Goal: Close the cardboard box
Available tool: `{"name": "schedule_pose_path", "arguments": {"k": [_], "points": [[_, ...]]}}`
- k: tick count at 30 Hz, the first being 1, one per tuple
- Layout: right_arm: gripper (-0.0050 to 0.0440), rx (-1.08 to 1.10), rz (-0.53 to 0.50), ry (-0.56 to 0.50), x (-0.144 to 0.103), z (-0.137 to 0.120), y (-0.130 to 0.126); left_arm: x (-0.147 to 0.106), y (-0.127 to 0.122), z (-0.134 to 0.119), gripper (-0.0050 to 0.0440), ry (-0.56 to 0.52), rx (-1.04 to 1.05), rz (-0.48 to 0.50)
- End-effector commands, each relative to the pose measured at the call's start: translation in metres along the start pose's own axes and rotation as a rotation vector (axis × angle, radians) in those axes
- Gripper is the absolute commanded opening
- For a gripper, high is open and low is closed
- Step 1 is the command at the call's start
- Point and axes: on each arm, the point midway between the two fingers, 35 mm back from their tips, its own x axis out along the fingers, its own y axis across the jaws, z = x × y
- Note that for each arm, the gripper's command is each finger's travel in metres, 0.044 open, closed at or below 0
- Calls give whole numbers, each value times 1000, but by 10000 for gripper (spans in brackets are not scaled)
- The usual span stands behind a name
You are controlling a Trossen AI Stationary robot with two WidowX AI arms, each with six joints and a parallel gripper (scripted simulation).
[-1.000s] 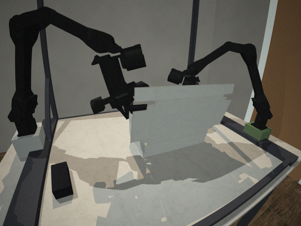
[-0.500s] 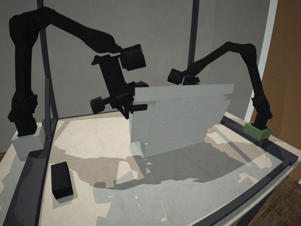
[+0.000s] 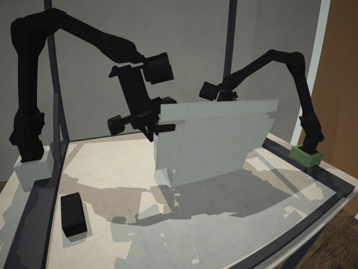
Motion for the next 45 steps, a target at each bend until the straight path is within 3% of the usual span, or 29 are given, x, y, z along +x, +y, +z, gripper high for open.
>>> {"name": "schedule_pose_path", "arguments": {"k": [1, 8, 45], "points": [[0, -6, 28, -13, -10, 1, 6, -6, 2, -4, 6, 13, -3, 15], [0, -7, 28, -13, 8, 6, 3, -6, 2, -4, 6, 13, -3, 15], [0, -7, 28, -14, 8, 6, 4, -6, 2, -4, 6, 13, -3, 15]]}}
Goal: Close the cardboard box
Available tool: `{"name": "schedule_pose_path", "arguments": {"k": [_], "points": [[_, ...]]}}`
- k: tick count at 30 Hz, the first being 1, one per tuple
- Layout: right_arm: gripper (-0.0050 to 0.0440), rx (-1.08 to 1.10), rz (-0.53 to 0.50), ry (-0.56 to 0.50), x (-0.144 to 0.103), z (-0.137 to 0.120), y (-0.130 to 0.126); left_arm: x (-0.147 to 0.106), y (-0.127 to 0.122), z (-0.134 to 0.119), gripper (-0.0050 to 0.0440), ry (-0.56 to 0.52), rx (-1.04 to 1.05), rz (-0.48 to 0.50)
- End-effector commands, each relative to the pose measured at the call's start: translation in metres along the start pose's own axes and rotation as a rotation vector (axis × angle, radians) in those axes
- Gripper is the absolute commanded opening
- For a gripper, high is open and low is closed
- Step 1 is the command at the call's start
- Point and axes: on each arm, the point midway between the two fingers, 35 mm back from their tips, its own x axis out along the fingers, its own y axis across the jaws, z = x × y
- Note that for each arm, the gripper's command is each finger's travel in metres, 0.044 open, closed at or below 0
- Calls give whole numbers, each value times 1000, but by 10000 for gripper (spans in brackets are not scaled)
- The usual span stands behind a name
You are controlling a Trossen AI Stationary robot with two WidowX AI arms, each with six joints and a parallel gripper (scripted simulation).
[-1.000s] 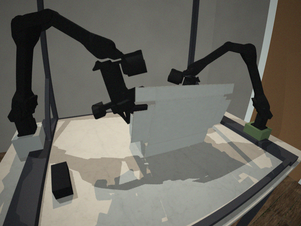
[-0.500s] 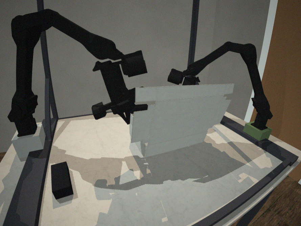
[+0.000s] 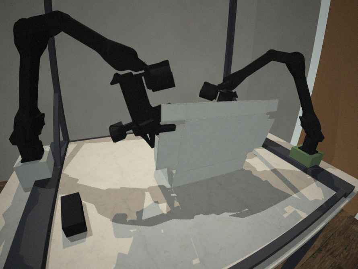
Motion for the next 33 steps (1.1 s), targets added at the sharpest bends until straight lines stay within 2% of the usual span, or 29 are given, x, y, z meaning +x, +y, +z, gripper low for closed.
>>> {"name": "schedule_pose_path", "arguments": {"k": [1, 33], "points": [[0, -6, 30, -12, -9, 2, 7, -6, 2, -4, 6, 13, -3, 15], [0, -6, 34, -12, 2, 2, 52, -6, 2, -4, 6, 13, -3, 15]]}}
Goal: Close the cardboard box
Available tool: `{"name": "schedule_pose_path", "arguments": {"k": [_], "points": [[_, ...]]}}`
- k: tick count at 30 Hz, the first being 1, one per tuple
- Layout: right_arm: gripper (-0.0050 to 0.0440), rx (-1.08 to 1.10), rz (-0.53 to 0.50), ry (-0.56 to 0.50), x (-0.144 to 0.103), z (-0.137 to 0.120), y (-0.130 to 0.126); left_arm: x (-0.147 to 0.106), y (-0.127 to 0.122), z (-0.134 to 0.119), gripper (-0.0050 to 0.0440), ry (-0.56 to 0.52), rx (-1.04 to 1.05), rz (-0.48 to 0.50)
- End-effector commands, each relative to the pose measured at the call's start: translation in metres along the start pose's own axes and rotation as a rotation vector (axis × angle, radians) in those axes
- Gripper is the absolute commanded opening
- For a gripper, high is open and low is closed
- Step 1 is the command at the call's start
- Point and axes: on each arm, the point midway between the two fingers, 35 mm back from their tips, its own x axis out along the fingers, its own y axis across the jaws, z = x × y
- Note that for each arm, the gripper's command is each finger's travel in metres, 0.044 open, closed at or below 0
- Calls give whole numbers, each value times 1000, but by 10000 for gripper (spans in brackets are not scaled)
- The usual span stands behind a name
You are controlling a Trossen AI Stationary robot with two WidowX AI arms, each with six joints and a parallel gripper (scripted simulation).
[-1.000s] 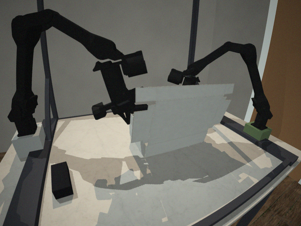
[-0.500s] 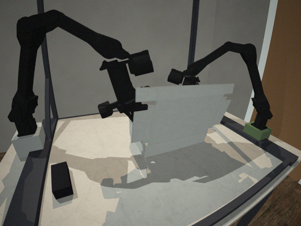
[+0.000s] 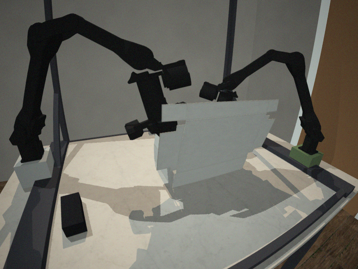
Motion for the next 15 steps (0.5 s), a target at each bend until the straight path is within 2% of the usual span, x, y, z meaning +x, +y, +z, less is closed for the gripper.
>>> {"name": "schedule_pose_path", "arguments": {"k": [1, 15], "points": [[0, -3, 29, -11, -8, 1, 11, -6, 2, -4, 6, 13, -3, 15], [0, -2, 30, -11, 6, 1, 29, -6, 2, -4, 6, 13, -3, 15]]}}
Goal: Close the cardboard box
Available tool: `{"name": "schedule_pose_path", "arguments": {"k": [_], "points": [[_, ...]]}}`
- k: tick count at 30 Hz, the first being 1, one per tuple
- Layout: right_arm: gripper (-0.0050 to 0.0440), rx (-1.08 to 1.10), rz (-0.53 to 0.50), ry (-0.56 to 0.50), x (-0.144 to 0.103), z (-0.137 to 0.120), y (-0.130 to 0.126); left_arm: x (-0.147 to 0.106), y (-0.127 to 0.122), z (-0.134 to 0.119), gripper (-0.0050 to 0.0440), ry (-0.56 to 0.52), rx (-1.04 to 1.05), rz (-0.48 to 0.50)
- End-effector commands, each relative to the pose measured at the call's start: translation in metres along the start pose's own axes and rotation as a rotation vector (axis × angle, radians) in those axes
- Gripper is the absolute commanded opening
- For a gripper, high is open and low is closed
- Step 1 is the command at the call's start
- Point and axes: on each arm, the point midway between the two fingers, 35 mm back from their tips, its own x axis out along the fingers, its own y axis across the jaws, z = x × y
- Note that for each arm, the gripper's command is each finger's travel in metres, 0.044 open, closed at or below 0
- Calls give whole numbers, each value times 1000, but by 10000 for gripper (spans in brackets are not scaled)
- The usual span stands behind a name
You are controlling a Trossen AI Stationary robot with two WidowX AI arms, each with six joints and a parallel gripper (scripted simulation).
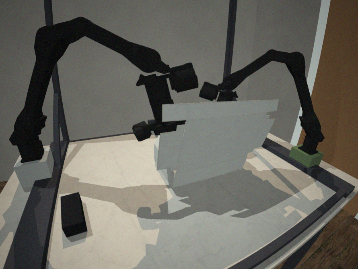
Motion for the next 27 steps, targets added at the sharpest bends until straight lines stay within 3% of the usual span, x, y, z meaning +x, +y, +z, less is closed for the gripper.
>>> {"name": "schedule_pose_path", "arguments": {"k": [1, 27], "points": [[0, -2, 29, -10, -5, 1, 12, -6, 2, -4, 6, 13, -3, 15], [0, -2, 31, -11, 27, 2, 25, -6, 2, -4, 6, 13, -3, 15]]}}
